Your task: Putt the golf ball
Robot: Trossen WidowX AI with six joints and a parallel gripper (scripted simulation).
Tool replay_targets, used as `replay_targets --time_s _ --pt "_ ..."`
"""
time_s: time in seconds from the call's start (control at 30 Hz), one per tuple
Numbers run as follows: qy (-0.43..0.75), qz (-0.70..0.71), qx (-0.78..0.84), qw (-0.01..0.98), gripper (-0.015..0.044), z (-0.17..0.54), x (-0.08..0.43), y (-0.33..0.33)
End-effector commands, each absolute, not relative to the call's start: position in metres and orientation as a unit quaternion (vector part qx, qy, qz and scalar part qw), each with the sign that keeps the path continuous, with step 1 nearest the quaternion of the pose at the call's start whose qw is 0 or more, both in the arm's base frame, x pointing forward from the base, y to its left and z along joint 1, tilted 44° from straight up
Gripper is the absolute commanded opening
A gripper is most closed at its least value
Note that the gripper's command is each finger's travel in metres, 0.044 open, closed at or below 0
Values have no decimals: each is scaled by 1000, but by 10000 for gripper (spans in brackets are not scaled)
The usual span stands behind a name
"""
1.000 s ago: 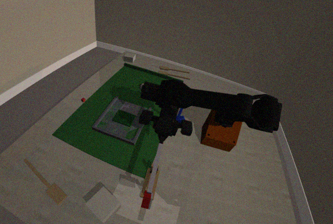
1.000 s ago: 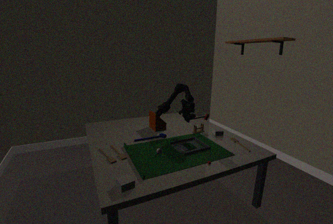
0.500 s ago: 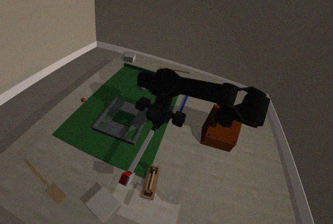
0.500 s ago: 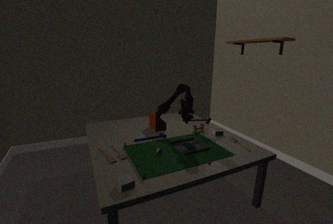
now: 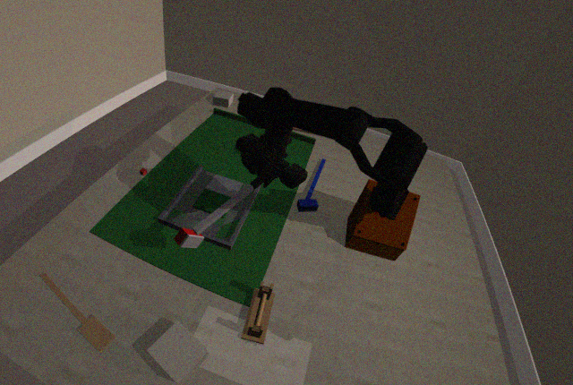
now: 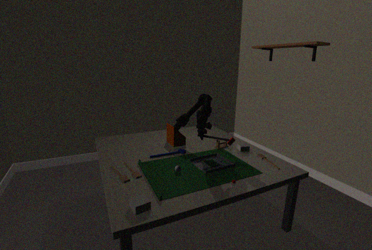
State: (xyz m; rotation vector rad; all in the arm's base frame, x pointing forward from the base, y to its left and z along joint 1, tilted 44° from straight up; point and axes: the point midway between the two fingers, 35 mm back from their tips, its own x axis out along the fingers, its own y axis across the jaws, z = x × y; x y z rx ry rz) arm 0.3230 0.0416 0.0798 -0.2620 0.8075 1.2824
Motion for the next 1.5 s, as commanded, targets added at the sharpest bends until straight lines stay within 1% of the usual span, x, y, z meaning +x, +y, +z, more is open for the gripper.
replay_targets --time_s 0.0,0.37,0.7,1.07,1.47 --pt "401 549 -89 728 0 61 333 13" --pt "478 483 -20 733 0 17 343 -47" --pt "539 422 48 727 0 -26 338 -102" --pt "595 356 126 710 0 -76 316 -156" --pt "642 286 213 678 0 -133 276 -204"
